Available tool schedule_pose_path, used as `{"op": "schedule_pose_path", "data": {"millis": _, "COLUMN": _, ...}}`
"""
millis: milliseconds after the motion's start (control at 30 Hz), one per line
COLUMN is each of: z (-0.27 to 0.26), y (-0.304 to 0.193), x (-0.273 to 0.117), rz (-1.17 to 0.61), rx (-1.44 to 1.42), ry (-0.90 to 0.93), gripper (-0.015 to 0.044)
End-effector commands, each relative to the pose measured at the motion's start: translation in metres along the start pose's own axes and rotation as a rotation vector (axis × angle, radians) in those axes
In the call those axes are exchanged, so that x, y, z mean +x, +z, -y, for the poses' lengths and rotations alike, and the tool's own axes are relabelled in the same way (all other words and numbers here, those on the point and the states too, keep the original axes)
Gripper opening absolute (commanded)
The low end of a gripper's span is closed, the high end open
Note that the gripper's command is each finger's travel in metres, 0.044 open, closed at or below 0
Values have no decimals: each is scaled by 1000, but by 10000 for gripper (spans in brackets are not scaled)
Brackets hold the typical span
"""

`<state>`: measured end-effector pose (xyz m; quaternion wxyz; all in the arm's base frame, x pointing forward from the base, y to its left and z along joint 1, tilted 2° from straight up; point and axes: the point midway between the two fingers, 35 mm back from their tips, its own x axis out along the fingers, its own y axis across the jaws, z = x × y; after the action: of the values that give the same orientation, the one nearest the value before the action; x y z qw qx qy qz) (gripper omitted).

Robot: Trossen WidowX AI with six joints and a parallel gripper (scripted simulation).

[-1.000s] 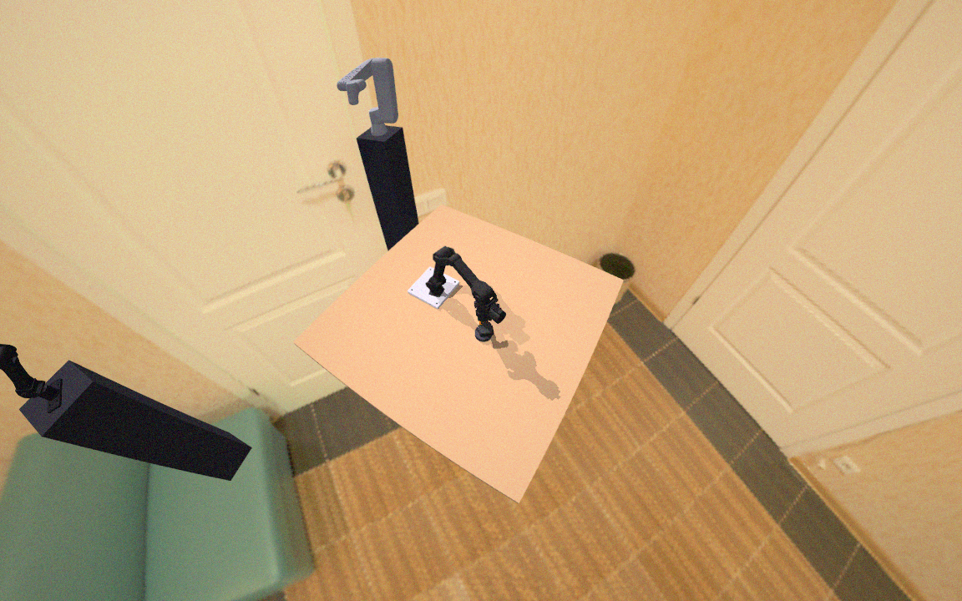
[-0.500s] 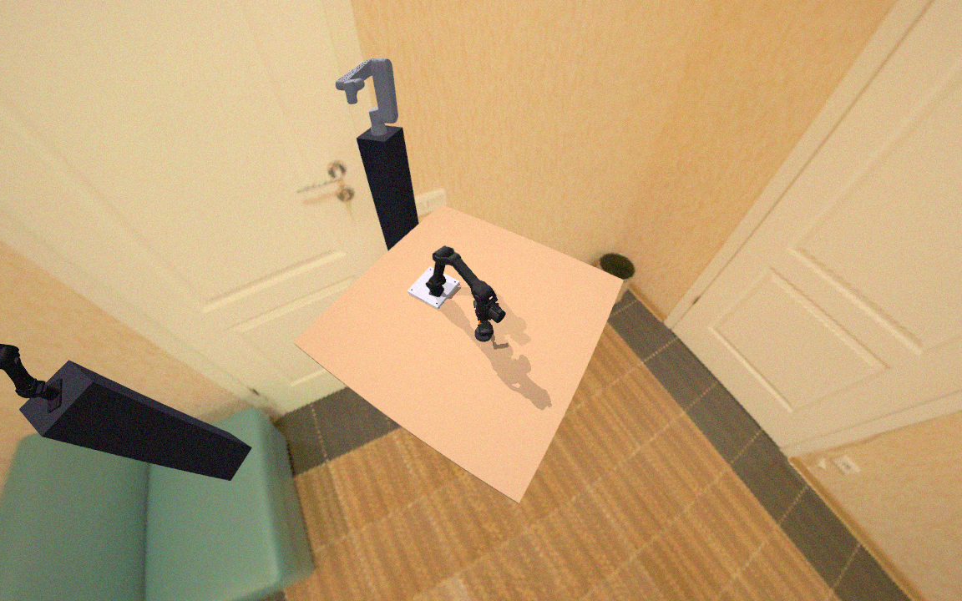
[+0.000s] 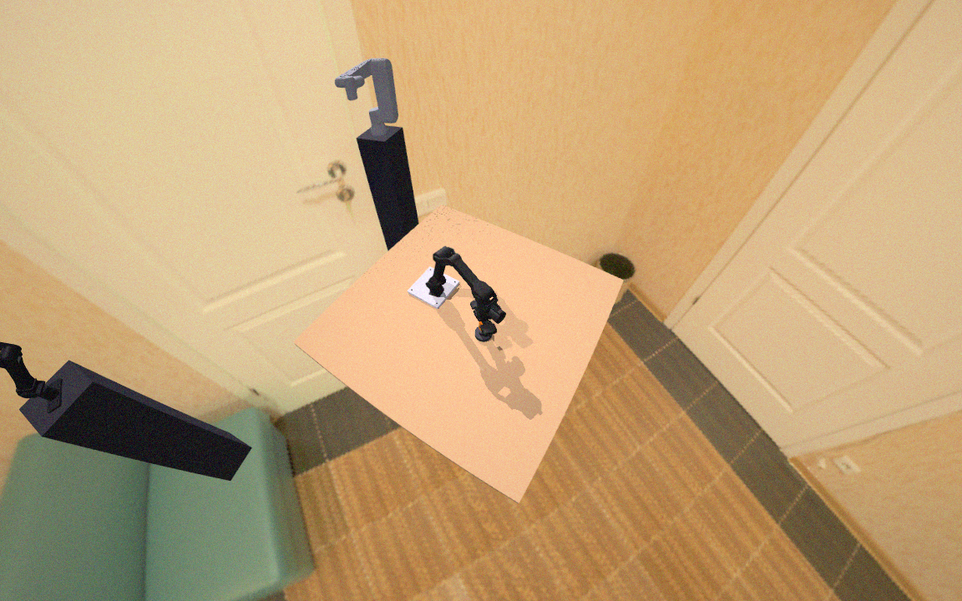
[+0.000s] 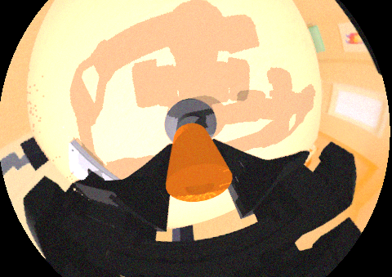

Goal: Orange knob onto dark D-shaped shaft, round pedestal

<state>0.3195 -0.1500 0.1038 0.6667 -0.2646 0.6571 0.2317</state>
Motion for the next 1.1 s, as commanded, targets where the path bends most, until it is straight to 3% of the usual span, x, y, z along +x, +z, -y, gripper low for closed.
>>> {"op": "schedule_pose_path", "data": {"millis": 0, "z": 4, "y": 1, "x": -4, "rz": 7, "rx": -7, "ry": -11, "gripper": 0}}
{"op": "schedule_pose_path", "data": {"millis": 867, "z": -1, "y": 0, "x": -4, "rz": 7, "rx": -7, "ry": -10, "gripper": 0}}
{"op": "schedule_pose_path", "data": {"millis": 1067, "z": -1, "y": 0, "x": -5, "rz": 6, "rx": -176, "ry": -11, "gripper": 0}}
